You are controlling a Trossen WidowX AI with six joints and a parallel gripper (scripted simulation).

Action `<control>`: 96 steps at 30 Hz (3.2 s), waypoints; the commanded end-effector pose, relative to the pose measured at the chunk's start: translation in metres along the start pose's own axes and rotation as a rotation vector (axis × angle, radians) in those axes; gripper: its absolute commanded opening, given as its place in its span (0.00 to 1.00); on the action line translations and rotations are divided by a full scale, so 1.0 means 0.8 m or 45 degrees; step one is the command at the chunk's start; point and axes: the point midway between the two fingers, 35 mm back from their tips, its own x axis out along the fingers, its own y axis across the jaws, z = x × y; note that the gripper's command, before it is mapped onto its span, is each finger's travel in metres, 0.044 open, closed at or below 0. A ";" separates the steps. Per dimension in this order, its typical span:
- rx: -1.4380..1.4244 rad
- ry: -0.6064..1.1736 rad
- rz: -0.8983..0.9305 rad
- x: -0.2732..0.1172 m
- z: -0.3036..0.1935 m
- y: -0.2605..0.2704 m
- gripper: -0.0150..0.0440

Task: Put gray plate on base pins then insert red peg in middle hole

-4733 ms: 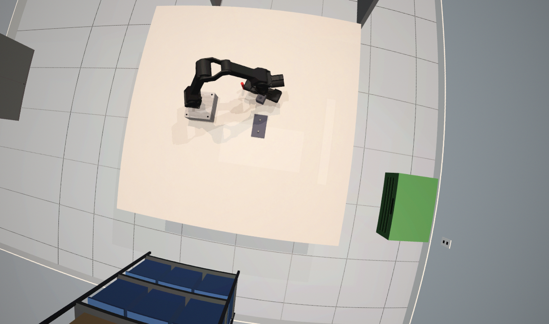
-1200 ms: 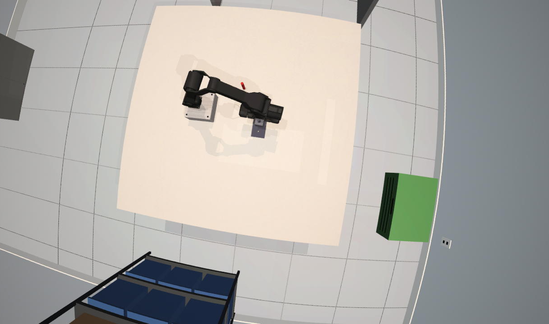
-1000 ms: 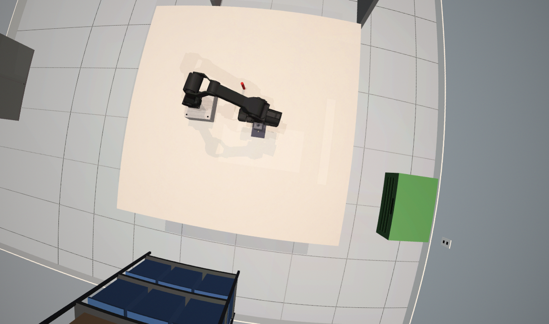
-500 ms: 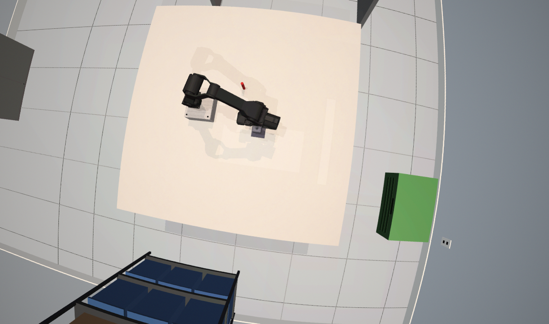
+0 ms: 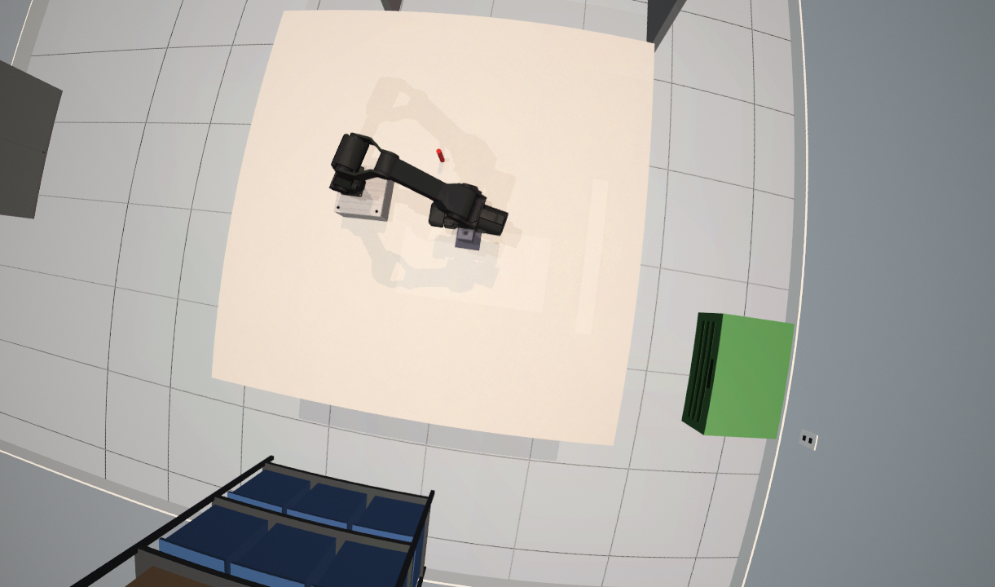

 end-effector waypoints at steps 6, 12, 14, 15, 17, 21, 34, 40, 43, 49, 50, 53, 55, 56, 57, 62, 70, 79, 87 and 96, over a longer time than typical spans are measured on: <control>-0.006 0.005 -0.001 0.015 -0.002 0.000 0.25; -0.006 0.005 -0.001 0.021 -0.002 0.000 0.25; -0.006 0.005 -0.001 0.024 -0.002 0.000 0.25; -0.006 0.005 -0.001 0.025 -0.002 0.000 0.25; -0.006 0.005 -0.001 0.029 -0.002 0.000 0.25; -0.006 0.005 -0.001 0.037 -0.002 0.000 0.25; 0.000 0.000 -0.002 0.045 -0.001 -0.001 0.25; 0.000 0.000 -0.002 0.045 -0.001 -0.001 0.43; 0.000 0.000 -0.002 0.045 -0.001 -0.001 0.57; 0.000 0.000 -0.002 0.045 -0.001 -0.001 0.83; 0.000 0.000 -0.002 0.045 -0.001 -0.001 0.88; 0.000 0.000 -0.002 0.045 -0.001 -0.001 1.00; 0.000 0.000 -0.002 0.045 -0.001 -0.001 1.00; 0.000 0.000 -0.002 0.045 -0.001 -0.001 1.00; 0.000 0.000 -0.002 0.045 -0.001 -0.001 1.00; -0.002 0.002 -0.002 -0.005 -0.002 -0.007 1.00; -0.006 0.005 -0.002 -0.102 -0.001 -0.006 1.00; 0.342 0.002 -0.002 -0.103 0.031 -0.001 1.00; 1.143 -0.004 0.002 -0.105 0.099 0.023 1.00; 1.745 -0.007 0.010 -0.104 0.153 0.053 1.00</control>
